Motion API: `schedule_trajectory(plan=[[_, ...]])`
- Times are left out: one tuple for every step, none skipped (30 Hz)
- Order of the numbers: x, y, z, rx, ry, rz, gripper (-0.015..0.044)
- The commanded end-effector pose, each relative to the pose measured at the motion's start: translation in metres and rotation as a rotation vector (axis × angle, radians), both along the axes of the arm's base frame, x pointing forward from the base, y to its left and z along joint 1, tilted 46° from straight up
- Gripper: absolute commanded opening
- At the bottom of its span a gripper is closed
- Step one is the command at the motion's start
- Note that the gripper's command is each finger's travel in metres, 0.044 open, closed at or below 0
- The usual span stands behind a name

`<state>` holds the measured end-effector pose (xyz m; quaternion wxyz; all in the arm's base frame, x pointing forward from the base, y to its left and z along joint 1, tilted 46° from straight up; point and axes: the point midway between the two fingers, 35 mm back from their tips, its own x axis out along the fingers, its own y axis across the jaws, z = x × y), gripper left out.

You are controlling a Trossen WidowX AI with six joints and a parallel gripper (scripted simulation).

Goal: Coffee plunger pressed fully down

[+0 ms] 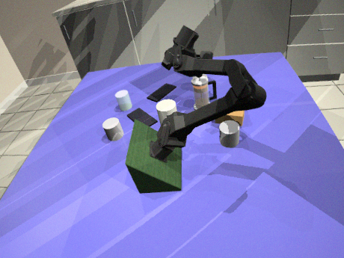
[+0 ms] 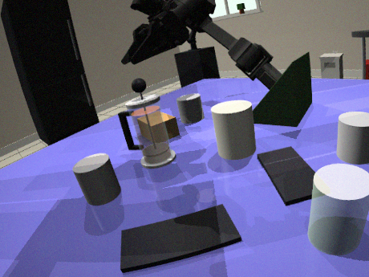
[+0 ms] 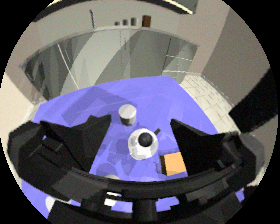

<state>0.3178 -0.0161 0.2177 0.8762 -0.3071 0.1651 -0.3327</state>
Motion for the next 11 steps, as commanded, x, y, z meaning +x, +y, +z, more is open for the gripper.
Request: schedule_trajectory(plan=[[-0.0125,0.0180,0.0264,0.006,-0.030,-0.006,0.0440],[-0.0124,0.0179,0.0257,0.006,-0.030,-0.006,0.0440],[-0.0123,0.0178,0.0248,0.006,-0.030,-0.006,0.0440],[-0.0122,0.0177,0.0240,0.006,-0.030,-0.006,0.0440],[-0.0122,0.0177,0.0240,0.006,-0.030,-0.006,0.0440],[-0.0122,0.0177,0.0240,0.006,-0.030,-0.006,0.0440],[-0.0122,0.0177,0.0240,0.006,-0.030,-0.006,0.0440],[-0.0122,0.0177,0.0240,0.006,-0.030,-0.006,0.0440],[-0.0122,0.0177,0.0240,0.006,-0.030,-0.006,0.0440],[-0.0122,0.0177,0.0240,0.006,-0.030,-0.006,0.0440],[-0.0122,0.0177,0.0240,0.006,-0.030,-0.006,0.0440]])
